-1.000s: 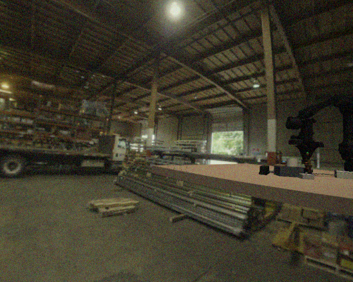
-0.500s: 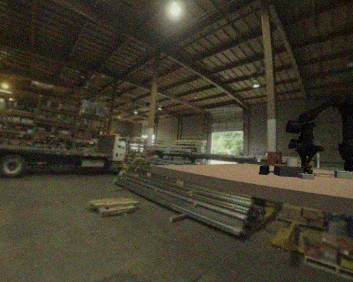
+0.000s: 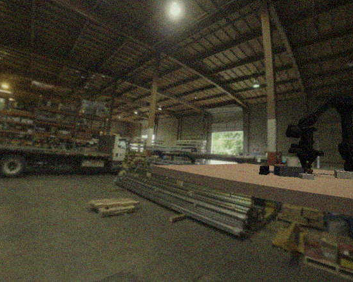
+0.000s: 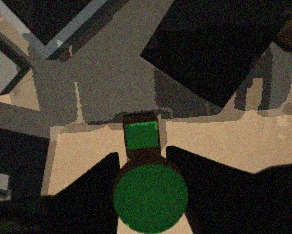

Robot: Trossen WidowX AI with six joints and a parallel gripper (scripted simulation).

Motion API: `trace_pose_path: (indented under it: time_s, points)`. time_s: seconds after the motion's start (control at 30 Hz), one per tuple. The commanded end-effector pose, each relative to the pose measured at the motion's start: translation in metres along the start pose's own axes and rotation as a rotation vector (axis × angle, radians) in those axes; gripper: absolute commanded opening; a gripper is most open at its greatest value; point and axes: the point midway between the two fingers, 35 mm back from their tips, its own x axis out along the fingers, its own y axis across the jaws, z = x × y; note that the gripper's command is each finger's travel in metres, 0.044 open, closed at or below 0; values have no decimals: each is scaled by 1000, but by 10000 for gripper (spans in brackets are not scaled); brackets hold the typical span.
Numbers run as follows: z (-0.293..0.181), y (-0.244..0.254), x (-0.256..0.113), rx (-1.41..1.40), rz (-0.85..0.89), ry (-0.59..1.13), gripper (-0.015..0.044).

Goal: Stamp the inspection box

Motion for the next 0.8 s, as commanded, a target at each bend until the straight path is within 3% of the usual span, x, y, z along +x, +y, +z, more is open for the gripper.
trace_pose_path:
  time_s: [0.0,0.23,0.57,0.67,0.77]
  points:
    - [0,-3,9,6,-15,1,0]
    - [-1,-3,13,6,-15,1,0]
    - [-1,-2,10,0,-5,1,263]
    - [-1,-2,8,0,-5,1,265]
    - [2,5,-25,2,-7,1,265]
